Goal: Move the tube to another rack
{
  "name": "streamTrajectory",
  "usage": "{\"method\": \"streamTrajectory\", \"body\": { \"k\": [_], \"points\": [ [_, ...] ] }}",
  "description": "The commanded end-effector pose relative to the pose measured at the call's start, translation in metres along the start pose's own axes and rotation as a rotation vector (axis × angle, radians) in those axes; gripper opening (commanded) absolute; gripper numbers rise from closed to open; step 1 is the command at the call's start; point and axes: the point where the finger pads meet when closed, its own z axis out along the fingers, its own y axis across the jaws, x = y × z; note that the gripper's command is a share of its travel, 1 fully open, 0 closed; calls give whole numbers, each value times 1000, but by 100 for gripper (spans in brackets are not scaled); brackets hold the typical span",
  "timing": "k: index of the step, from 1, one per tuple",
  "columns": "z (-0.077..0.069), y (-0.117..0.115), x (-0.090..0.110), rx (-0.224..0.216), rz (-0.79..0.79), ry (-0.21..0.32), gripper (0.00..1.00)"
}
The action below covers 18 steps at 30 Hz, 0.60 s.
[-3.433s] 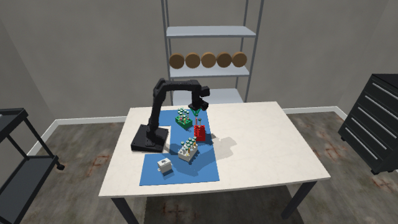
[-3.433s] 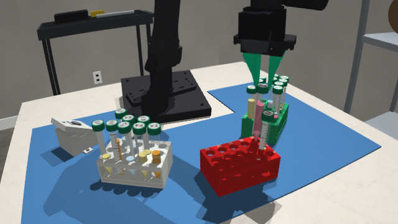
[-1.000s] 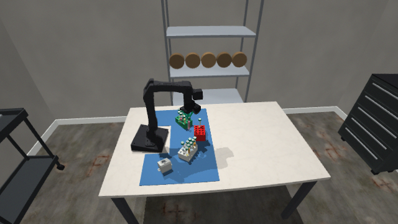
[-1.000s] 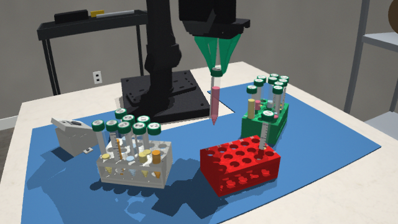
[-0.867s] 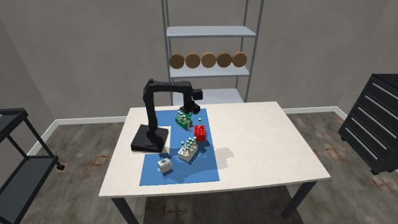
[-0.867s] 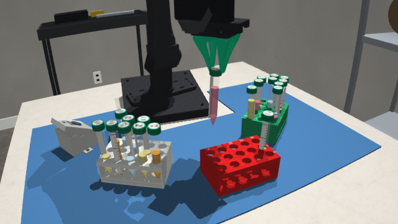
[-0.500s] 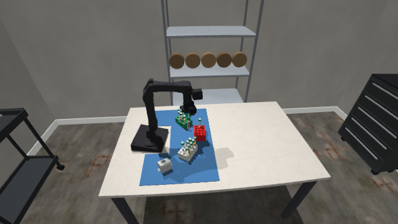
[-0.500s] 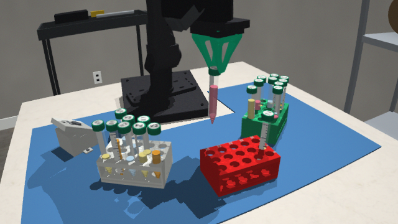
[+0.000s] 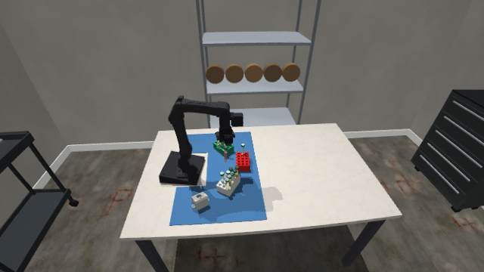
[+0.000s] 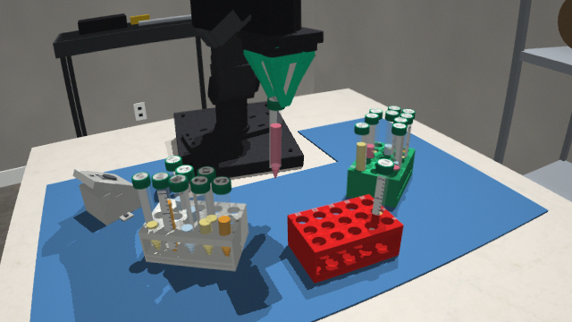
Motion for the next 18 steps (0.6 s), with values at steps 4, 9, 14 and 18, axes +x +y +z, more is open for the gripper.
{"method": "streamTrajectory", "body": {
  "k": [4,9,14,18],
  "points": [
    [-5,-6,-10,-19,-25,-8,0],
    [-5,-17,-23,-19,-25,-8,0],
    [-5,-27,-36,-19,-25,-9,0],
    [-5,-33,-45,-18,-25,-9,0]
  ]
}}
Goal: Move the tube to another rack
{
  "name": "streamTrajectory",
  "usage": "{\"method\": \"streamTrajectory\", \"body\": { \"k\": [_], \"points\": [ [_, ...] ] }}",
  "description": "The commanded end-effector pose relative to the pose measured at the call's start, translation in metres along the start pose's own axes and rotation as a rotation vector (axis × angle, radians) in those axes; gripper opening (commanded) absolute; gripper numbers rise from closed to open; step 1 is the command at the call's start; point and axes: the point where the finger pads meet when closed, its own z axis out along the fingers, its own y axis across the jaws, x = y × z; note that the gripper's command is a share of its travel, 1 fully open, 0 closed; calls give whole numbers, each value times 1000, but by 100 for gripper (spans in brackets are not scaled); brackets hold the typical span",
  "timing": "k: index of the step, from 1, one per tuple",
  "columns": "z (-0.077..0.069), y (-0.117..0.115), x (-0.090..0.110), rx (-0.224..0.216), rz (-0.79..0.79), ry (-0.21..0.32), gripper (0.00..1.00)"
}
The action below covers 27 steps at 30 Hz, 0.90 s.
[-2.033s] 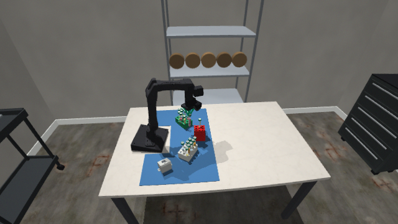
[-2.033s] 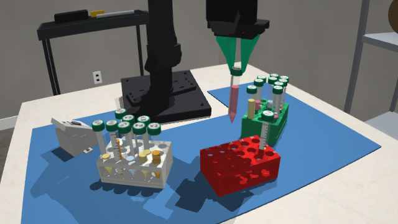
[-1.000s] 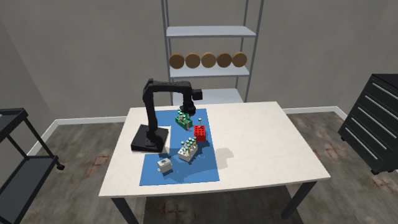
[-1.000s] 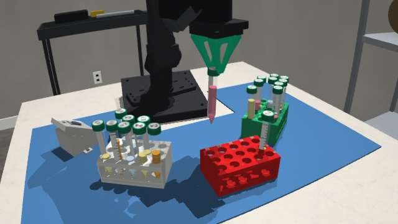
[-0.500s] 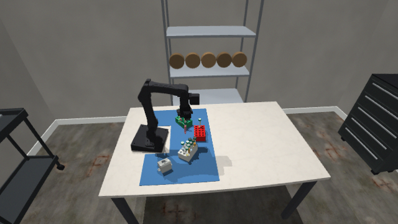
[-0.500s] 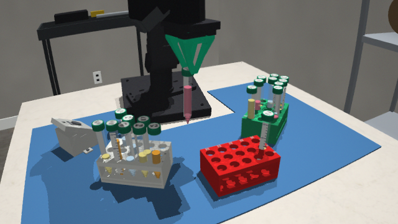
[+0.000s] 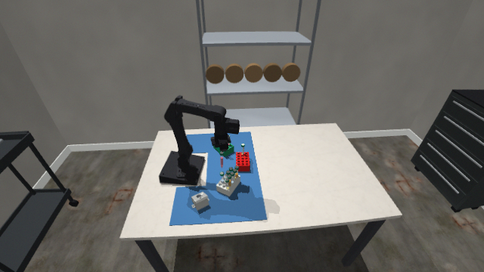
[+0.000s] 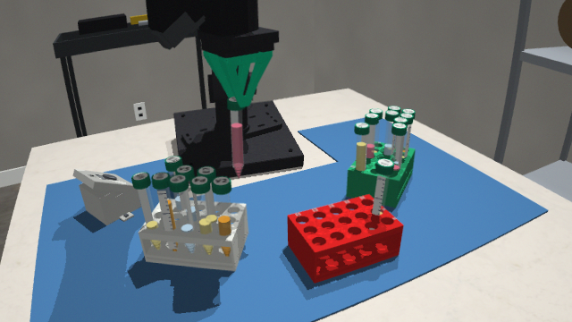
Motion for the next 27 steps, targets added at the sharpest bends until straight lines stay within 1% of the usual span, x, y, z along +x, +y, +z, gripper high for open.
{"method": "streamTrajectory", "body": {
  "k": [1,27],
  "points": [
    [-4,0,-3,-15,-38,-8,0],
    [-5,28,-29,-16,-38,-9,0]
  ]
}}
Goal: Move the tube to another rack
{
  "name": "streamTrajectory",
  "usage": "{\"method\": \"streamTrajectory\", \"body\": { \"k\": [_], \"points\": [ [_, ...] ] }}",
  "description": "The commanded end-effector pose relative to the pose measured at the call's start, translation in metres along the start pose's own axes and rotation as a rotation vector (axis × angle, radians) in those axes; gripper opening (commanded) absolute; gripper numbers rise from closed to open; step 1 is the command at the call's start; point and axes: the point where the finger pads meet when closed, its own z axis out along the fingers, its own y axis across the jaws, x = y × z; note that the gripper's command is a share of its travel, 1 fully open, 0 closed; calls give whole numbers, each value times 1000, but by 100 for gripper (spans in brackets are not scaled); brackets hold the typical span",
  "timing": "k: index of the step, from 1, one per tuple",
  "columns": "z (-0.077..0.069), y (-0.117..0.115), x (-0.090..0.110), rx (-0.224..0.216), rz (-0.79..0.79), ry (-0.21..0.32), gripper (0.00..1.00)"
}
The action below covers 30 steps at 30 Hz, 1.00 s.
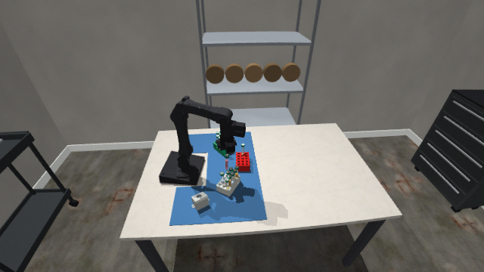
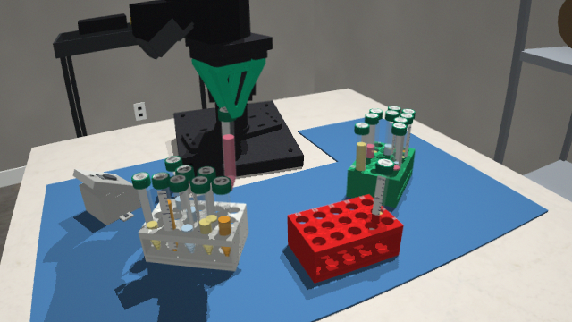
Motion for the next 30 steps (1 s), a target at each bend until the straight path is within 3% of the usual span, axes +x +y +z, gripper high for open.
{"method": "streamTrajectory", "body": {
  "k": [1,20,30],
  "points": [
    [-6,5,-5,-22,-2,-15,0],
    [-7,25,-25,-22,-2,-15,0],
    [-7,25,-25,-22,-2,-15,0]
  ]
}}
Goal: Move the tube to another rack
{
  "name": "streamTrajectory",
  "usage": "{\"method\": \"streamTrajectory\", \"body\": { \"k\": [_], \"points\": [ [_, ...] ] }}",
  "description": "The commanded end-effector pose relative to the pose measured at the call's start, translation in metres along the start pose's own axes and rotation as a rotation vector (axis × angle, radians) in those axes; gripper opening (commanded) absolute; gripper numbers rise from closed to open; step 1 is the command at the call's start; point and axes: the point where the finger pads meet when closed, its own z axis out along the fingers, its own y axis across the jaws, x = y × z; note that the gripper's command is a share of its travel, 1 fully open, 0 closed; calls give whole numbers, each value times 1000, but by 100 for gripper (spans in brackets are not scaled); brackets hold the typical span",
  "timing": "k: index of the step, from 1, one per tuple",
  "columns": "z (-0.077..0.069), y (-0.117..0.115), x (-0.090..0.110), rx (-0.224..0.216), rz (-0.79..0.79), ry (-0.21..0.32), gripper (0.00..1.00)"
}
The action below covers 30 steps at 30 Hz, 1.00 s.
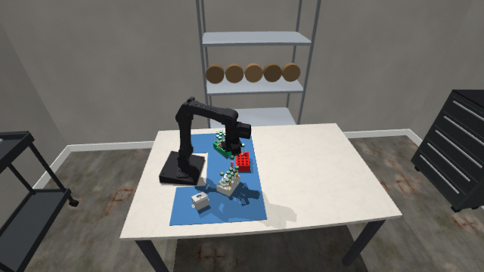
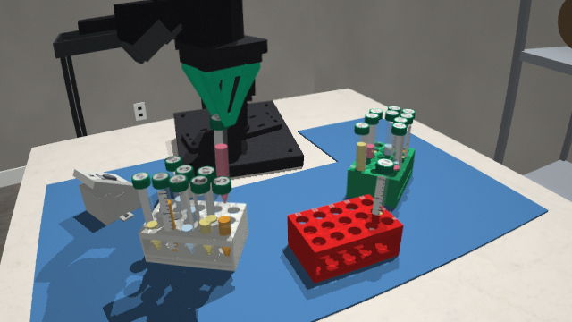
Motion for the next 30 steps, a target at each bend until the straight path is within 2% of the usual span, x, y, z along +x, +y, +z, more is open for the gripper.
{"method": "streamTrajectory", "body": {
  "k": [1,30],
  "points": [
    [-4,1,-1,-12,0,-9,0],
    [-4,6,0,-12,0,-9,0]
  ]
}}
